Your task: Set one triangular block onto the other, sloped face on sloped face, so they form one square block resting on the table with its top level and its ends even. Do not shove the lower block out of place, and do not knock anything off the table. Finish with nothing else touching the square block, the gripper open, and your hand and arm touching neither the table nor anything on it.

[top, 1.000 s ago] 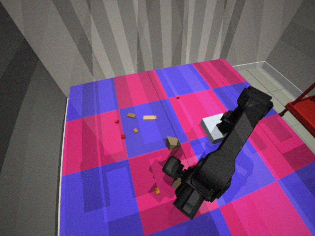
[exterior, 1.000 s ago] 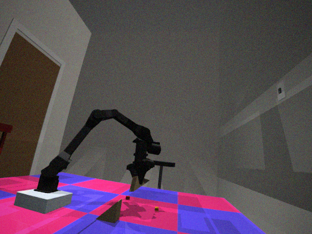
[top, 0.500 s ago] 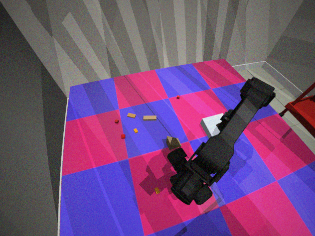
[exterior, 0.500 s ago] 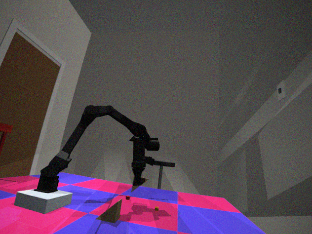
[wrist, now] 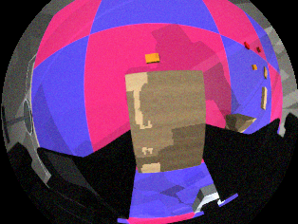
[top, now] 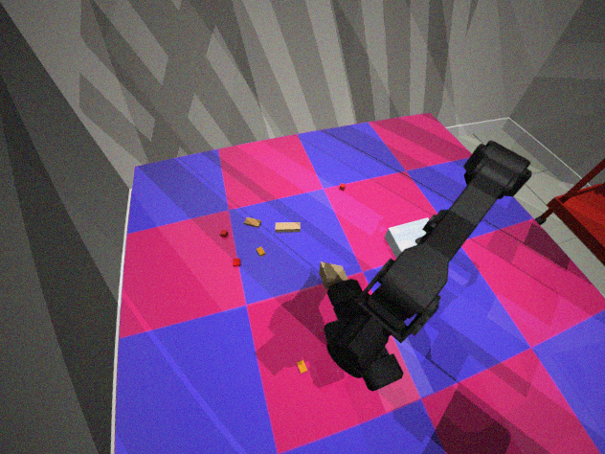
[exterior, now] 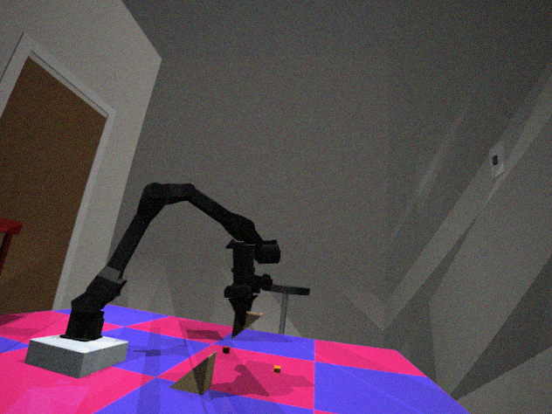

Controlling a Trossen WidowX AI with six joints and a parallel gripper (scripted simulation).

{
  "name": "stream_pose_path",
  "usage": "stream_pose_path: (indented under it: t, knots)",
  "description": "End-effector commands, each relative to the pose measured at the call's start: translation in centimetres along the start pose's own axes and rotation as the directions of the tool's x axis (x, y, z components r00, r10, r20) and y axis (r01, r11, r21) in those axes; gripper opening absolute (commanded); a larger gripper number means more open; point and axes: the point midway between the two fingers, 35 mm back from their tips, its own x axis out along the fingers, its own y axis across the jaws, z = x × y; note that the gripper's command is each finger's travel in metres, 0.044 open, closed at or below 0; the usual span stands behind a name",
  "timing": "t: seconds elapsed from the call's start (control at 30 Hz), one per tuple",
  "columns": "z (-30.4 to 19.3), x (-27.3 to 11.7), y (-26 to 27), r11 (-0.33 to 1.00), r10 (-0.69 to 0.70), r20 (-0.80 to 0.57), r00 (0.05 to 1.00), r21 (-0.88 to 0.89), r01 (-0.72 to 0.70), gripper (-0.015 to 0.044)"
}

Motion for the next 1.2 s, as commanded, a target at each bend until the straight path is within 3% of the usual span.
stream_pose_path:
  t: [0.0, 1.17]
  knots:
    - [0.0, -0.8, -1.3, 1.000, 0.006, 0.007, 1.000, 0.009, -0.006, 0.0000]
    - [-6.8, -6.7, -15.0, 1.000, -0.010, -0.005, 1.000, 0.007, 0.010, 0.0000]
